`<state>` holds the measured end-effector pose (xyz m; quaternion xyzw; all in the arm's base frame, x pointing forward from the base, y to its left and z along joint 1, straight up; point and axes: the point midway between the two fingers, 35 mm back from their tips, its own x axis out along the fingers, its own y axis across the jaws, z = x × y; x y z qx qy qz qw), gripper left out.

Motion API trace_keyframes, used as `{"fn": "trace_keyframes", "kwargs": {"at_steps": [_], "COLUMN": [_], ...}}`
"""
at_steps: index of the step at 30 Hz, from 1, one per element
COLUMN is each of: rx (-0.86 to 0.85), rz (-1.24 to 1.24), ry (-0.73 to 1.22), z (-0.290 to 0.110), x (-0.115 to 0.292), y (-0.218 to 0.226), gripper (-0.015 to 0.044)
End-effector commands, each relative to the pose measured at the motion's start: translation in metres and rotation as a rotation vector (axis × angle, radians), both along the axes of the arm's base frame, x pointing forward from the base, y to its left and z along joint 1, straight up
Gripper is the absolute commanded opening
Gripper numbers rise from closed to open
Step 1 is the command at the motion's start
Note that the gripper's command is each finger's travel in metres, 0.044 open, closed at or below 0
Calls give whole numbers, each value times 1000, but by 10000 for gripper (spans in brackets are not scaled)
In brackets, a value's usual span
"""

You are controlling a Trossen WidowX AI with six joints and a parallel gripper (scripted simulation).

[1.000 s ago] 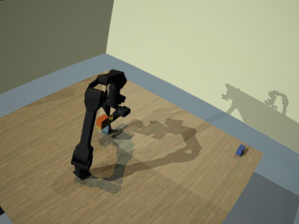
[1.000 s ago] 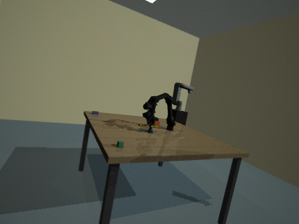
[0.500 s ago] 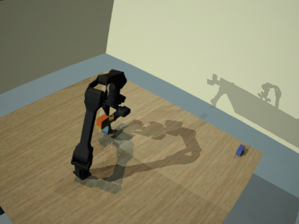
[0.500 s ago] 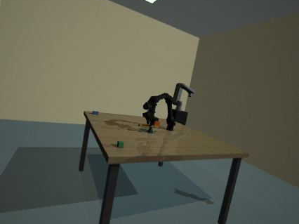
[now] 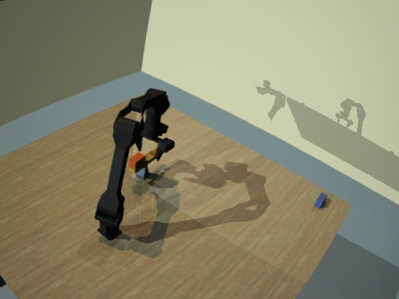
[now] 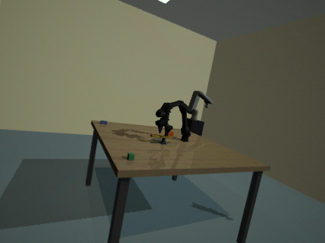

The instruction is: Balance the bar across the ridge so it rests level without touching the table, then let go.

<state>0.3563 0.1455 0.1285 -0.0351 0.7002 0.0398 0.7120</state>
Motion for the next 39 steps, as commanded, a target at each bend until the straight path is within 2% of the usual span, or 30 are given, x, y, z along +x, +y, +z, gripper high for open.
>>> {"fn": "trace_keyframes", "kwargs": {"at_steps": [1, 5, 39], "rx": [21, 26, 26], "rz": [0, 0, 0], "ry": [-49, -62, -62], "z": [51, 81, 81], "x": [2, -3, -3], "y": [1, -1, -1], "gripper": [440, 440, 440]}}
